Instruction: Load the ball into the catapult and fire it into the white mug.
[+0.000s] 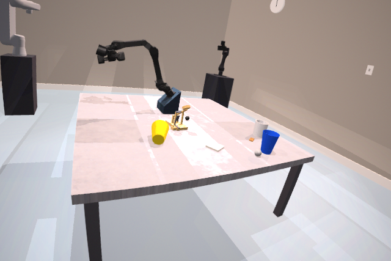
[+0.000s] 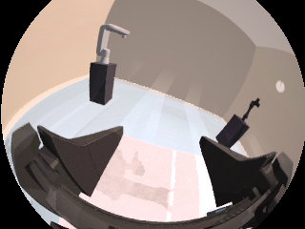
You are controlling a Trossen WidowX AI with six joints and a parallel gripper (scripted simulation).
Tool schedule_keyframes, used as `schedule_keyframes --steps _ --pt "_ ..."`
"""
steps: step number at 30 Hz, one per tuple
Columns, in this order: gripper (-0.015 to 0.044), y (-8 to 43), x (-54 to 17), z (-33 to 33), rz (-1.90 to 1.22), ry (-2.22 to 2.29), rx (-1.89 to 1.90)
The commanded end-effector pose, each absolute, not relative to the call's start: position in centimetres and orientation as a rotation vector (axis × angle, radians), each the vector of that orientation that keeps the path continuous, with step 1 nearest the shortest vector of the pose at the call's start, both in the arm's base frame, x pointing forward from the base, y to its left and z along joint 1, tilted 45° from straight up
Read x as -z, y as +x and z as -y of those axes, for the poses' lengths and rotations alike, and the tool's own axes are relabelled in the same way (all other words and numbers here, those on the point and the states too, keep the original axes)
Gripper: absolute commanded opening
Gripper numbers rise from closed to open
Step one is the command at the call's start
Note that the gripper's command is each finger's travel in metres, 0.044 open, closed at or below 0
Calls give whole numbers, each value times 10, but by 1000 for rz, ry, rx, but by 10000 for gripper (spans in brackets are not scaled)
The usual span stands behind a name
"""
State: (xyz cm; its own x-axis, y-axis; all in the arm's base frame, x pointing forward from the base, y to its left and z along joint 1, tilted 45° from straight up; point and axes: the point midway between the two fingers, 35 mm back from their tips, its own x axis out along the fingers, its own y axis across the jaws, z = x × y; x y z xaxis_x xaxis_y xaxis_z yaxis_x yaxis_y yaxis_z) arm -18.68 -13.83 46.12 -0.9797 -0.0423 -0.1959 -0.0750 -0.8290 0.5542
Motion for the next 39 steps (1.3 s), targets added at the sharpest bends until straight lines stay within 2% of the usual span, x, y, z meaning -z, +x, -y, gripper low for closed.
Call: schedule_keyframes --steps 1,19,39 --pt "440 -175 -451 166 -864 -409 -3084" --pt "440 -88 -398 272 -298 -764 -3551" --pt "440 58 -324 321 759 -899 -3907"
